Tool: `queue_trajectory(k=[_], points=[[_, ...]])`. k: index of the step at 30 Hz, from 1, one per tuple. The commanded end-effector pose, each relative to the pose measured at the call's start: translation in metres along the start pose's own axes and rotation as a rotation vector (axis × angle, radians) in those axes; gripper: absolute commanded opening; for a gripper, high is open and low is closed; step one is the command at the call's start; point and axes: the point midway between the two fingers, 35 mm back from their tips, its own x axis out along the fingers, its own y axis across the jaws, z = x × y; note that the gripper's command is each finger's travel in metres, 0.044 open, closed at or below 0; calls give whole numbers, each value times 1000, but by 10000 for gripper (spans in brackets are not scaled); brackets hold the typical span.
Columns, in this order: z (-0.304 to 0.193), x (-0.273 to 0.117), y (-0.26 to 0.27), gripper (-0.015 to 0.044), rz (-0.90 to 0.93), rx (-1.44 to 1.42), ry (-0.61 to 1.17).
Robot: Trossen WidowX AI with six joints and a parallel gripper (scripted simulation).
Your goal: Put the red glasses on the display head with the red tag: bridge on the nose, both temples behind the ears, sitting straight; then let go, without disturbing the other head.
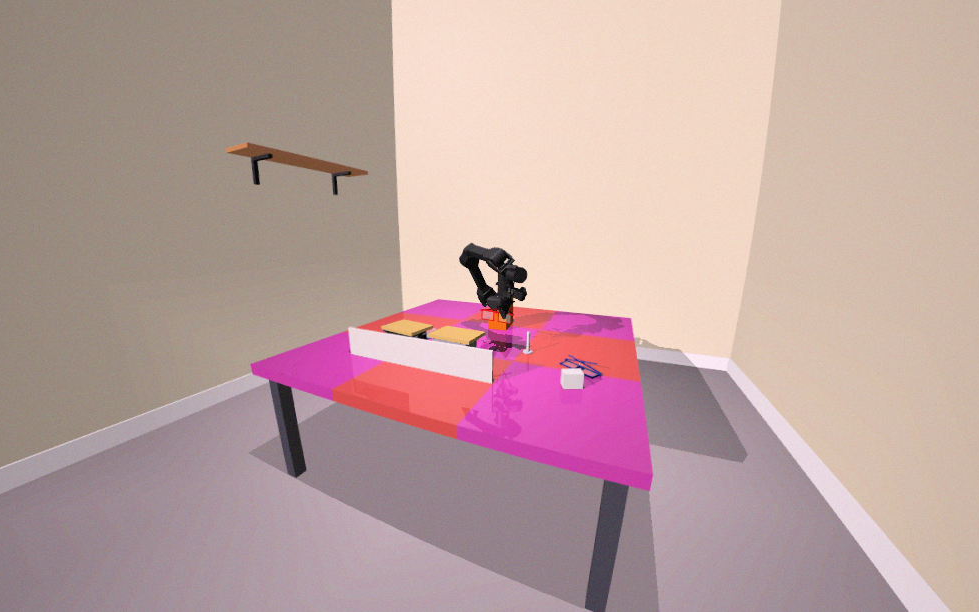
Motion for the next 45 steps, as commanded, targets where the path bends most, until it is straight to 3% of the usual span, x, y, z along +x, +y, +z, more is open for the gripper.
queue_trajectory(k=[1, 23, 31, 45], points=[[15, -1, -5, 0, 1, 124, -6], [77, 11, -16, 0, 3, 684, -9], [78, 17, -16, 0, 3, 688, -10], [78, 66, -17, 0, 1, 689, -8]])
